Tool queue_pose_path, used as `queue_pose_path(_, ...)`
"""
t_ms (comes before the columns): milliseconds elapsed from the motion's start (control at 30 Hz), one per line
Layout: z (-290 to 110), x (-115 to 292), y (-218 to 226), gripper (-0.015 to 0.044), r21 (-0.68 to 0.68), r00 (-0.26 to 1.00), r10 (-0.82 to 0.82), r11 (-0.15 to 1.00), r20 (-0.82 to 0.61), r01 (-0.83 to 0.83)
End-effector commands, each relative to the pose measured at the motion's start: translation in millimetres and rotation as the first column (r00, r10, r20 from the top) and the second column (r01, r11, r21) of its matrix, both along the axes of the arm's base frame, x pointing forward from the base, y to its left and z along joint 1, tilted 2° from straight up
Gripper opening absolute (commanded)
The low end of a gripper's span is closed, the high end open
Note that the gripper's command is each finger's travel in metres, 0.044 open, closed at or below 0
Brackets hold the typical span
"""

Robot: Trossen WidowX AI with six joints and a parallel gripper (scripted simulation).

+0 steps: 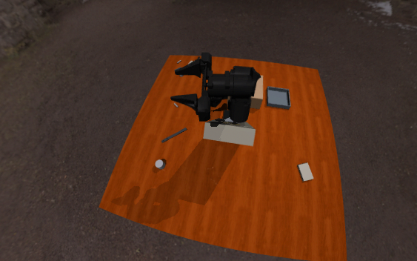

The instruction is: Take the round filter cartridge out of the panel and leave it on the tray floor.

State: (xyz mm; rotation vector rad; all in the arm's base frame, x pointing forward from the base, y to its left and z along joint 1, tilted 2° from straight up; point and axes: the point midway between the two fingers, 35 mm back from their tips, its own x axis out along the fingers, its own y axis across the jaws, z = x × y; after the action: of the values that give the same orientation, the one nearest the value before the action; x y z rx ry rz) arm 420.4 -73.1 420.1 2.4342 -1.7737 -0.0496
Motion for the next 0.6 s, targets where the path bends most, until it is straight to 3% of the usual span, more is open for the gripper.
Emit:
queue_pose_path(0,1.6,-0.4,2.4,0.0374,0.001,1.0,0.009,1.0,0.01,-0.009)
queue_pose_path(167,42.3,-19.0,62.8,0.0242,0.011,0.937,0.233,0.97,0.26,-0.244)
queue_pose_path(333,87.6,-58.1,119.0,0.0111,-0.016,0.742,0.424,0.873,0.518,-0.488)
queue_pose_path(567,149.9,-146.9,165.0,0.0105,-0.126,0.307,0.519,0.642,0.798,-0.757)
